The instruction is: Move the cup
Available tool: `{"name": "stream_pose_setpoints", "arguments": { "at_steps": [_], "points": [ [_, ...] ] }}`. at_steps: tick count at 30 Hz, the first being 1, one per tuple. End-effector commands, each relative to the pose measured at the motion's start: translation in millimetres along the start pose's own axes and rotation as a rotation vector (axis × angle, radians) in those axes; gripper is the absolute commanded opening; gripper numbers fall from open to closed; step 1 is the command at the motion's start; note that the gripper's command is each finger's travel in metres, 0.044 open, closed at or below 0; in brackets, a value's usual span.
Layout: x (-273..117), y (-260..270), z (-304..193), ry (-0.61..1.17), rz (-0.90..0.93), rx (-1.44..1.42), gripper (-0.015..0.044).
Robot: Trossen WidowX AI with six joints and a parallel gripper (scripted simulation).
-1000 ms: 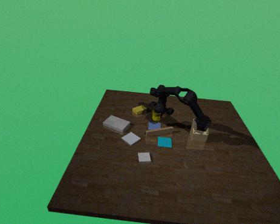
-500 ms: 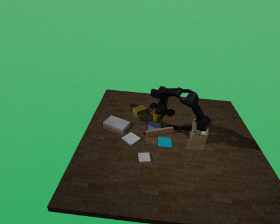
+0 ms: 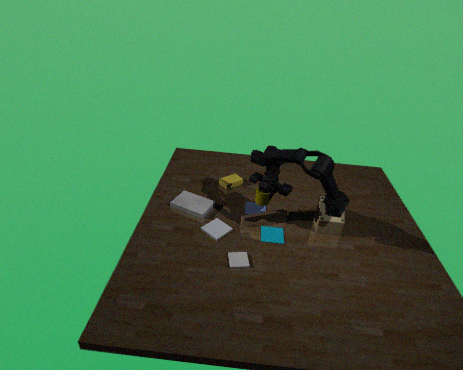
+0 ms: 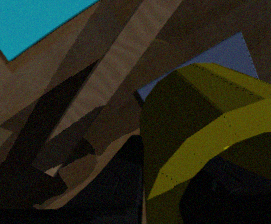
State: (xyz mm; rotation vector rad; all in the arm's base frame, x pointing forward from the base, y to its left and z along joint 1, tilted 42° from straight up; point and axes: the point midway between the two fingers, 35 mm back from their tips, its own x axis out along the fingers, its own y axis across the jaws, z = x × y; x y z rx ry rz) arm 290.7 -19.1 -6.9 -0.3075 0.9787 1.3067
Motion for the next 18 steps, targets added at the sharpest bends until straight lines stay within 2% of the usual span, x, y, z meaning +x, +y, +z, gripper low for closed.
{"name": "stream_pose_setpoints", "arguments": {
  "at_steps": [1, 18],
  "points": [
    [-1, 7, 6, -0.004, -0.008, 0.0, 0.0],
    [-2, 32, 26, -0.005, -0.007, 0.0, 0.0]
  ]
}}
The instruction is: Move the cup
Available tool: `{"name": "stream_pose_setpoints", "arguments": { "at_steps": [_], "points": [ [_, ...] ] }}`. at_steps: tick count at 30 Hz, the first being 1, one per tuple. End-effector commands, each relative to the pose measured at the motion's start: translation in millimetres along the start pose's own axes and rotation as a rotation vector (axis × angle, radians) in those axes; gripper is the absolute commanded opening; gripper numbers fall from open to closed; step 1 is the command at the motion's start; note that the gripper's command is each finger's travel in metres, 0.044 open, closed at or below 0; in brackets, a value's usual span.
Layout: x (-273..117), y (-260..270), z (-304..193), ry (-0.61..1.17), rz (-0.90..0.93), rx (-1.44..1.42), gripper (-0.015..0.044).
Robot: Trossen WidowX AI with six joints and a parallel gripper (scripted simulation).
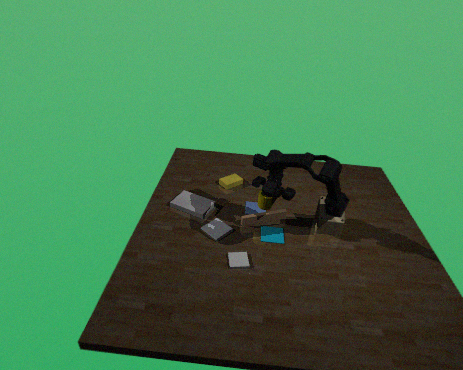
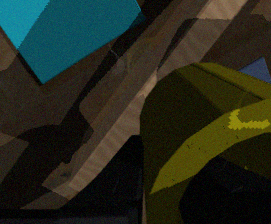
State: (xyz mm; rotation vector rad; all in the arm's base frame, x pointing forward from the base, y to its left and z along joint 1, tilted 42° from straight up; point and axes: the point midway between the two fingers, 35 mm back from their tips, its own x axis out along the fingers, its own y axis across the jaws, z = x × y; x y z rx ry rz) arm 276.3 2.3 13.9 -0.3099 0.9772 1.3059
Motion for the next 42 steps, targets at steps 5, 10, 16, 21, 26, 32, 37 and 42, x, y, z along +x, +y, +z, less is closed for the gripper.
{"name": "stream_pose_setpoints", "arguments": {
  "at_steps": [5, 10, 16, 21, 26, 32, 37, 42],
  "points": [
    [-2, 13, 11, -0.005, -0.005, 0.002, 0.0],
    [-2, 21, 17, -0.005, -0.004, 0.002, 0.0],
    [-2, 30, 25, -0.005, -0.004, 0.002, 0.0],
    [-3, 37, 31, -0.006, -0.004, 0.002, 0.0],
    [-3, 44, 37, -0.006, -0.003, 0.003, 0.0],
    [-3, 53, 44, -0.006, -0.003, 0.003, 0.0],
    [-4, 61, 50, -0.006, -0.003, 0.003, 0.0],
    [-4, 68, 56, -0.007, -0.002, 0.003, 0.0]
  ]
}}
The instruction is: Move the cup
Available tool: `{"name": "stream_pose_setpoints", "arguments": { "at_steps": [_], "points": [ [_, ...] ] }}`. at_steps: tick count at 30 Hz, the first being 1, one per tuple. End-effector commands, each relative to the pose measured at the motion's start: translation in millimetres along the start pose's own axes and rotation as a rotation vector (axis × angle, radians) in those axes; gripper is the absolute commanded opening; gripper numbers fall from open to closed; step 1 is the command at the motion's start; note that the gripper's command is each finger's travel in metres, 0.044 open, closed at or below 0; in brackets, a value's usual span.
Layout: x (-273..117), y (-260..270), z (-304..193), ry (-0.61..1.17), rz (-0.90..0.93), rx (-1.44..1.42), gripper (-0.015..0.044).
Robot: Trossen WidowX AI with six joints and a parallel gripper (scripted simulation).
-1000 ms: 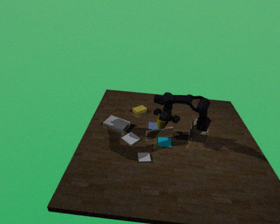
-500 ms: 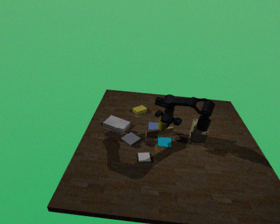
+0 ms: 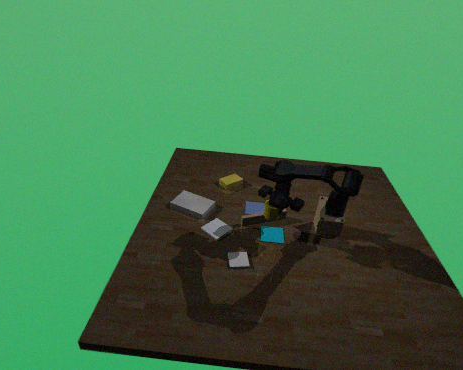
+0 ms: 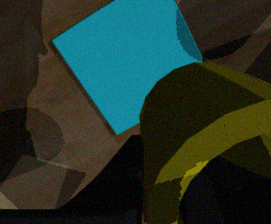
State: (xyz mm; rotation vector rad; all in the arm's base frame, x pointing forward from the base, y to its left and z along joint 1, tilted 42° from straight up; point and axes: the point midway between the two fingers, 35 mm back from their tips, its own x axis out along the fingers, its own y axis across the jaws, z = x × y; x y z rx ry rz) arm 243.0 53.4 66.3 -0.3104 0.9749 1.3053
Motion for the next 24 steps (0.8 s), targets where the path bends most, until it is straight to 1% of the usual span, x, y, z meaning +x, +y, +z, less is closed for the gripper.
{"name": "stream_pose_setpoints", "arguments": {
  "at_steps": [1, 14, 24],
  "points": [
    [-1, 8, 6, -0.005, -0.001, 0.004, 0.0],
    [-3, 29, 20, -0.006, 0.0, 0.004, 0.0],
    [7, 28, 20, -0.006, 0.0, 0.004, 0.0]
  ]
}}
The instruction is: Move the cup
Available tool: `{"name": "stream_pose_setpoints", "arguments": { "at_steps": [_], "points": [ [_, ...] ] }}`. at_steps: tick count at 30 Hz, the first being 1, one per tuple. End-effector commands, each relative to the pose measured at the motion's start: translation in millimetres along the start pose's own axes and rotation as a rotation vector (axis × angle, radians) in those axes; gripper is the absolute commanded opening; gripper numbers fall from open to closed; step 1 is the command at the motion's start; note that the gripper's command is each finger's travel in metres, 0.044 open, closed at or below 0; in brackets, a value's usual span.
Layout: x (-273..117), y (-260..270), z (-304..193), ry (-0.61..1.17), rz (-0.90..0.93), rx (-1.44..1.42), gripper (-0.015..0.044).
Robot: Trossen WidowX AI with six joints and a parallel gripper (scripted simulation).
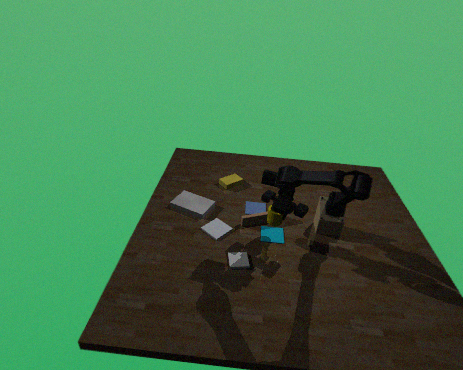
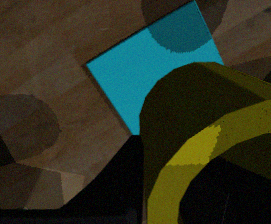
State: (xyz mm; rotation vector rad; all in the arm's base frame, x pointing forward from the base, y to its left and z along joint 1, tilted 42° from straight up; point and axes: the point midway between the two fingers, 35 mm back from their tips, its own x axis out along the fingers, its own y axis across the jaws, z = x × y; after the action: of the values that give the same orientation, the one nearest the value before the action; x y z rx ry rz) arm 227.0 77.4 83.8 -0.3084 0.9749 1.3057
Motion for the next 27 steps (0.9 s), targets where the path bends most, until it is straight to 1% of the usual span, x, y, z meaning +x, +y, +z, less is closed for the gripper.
{"name": "stream_pose_setpoints", "arguments": {
  "at_steps": [1, 27],
  "points": [
    [5, 1, 0, -0.005, -0.001, 0.003, 0.0],
    [39, 1, 1, -0.005, -0.001, 0.003, 0.0]
  ]
}}
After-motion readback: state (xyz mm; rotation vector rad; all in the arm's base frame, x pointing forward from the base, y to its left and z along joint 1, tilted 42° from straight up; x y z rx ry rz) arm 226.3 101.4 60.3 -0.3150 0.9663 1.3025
